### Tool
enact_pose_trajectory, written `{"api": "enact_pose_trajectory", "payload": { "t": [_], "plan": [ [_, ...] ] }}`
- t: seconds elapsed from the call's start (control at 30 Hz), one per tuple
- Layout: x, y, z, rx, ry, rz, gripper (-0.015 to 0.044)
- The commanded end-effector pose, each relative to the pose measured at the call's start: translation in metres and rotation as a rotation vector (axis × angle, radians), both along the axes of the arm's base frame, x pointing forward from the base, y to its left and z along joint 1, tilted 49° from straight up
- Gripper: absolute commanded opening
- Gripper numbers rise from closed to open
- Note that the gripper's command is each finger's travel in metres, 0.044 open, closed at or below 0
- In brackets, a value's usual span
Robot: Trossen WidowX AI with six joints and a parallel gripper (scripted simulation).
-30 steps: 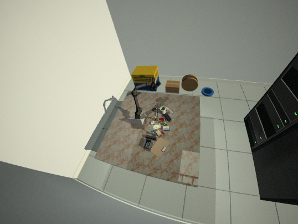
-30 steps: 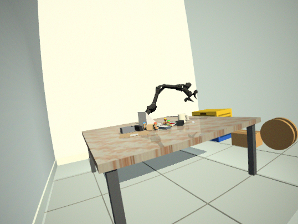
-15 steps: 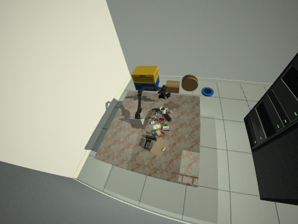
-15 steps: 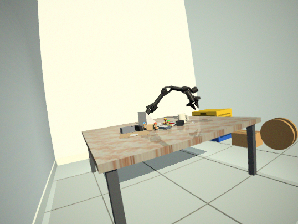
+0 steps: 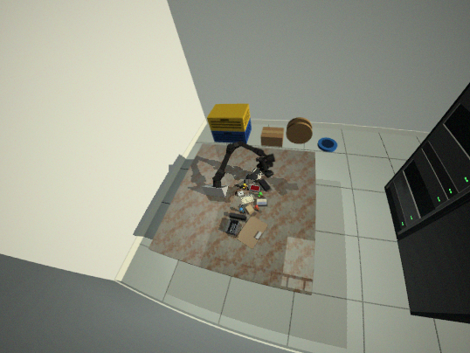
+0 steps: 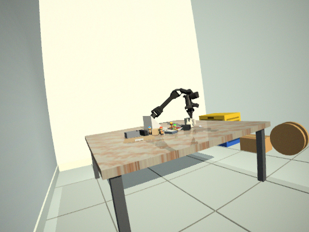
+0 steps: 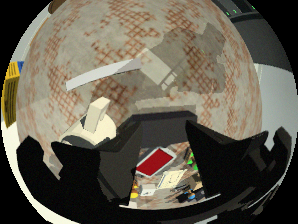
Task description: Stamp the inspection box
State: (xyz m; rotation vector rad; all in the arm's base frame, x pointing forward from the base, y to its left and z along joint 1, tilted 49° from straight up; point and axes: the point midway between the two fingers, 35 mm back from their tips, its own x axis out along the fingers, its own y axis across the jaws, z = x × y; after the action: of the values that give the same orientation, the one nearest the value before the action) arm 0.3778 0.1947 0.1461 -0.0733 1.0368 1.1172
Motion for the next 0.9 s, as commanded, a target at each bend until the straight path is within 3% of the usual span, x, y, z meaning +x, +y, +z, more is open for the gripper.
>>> {"api": "enact_pose_trajectory", "payload": {
  "t": [0.0,0.27,0.87],
  "plan": [
    [0.004,-0.045,-0.054,-0.014,0.261,-0.141,0.0212],
    [-0.006,-0.115,-0.121,0.014,0.677,-0.380,0.0212],
    [-0.007,-0.107,-0.130,0.014,0.683,-0.385,0.0212]
  ]
}}
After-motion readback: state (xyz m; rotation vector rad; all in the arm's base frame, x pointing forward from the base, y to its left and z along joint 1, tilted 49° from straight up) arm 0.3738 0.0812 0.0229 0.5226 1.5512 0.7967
